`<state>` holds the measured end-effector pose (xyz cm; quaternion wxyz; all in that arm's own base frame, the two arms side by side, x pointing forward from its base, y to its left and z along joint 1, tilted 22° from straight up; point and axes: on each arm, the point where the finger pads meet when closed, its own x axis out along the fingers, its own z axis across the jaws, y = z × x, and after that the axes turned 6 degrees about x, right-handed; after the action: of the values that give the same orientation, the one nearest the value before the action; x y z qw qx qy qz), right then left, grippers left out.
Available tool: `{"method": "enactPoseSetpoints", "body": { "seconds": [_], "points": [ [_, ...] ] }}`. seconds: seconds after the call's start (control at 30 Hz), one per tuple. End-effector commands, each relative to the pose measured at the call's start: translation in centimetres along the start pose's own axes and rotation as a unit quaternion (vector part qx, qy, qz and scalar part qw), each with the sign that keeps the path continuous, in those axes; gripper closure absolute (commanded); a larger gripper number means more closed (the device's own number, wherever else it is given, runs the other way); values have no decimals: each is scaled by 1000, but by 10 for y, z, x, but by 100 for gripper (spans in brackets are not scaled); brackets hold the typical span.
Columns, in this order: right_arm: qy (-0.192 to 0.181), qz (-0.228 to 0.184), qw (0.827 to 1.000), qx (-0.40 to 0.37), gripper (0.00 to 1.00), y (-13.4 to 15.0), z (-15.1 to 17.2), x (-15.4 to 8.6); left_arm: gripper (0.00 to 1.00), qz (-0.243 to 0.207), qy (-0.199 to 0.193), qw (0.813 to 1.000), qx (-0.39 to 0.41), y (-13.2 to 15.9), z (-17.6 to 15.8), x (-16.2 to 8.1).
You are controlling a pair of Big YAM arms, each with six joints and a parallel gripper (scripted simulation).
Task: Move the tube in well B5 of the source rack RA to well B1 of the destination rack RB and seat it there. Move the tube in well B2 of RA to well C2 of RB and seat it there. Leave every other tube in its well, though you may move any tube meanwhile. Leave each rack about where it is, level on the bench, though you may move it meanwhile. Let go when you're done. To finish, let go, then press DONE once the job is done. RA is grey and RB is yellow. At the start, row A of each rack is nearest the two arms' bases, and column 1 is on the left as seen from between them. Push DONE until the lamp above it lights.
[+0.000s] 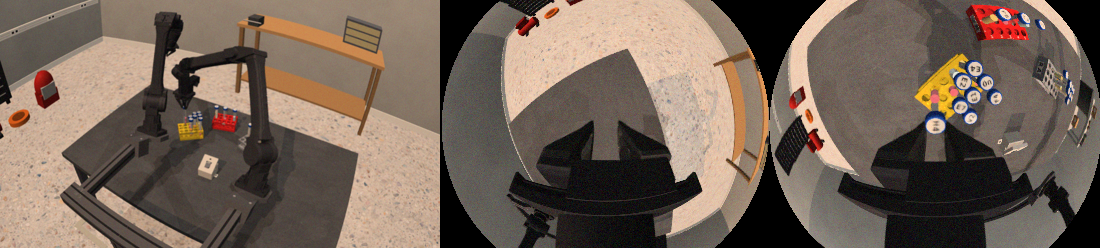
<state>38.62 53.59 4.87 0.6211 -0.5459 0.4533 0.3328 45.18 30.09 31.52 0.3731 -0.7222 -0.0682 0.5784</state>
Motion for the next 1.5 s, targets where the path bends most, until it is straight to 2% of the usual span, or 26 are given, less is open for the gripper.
{"method": "enactPoseSetpoints", "body": {
  "seconds": [0.0,0.43,0.47,1.47],
  "points": [
    [-1,0,1000,0,100,-3,1,10,70,-16,9,1000,-7,-15,-3,-13],
    [0,1,1000,-1,100,-2,-1,13,70,-16,9,1000,-7,-15,-3,-13],
    [-16,-5,1000,4,100,-7,10,-8,70,-16,9,1000,-7,-15,-3,-13],
    [-16,-5,1000,4,100,-6,10,-8,70,-16,9,1000,-7,-15,-3,-13]
  ]
}}
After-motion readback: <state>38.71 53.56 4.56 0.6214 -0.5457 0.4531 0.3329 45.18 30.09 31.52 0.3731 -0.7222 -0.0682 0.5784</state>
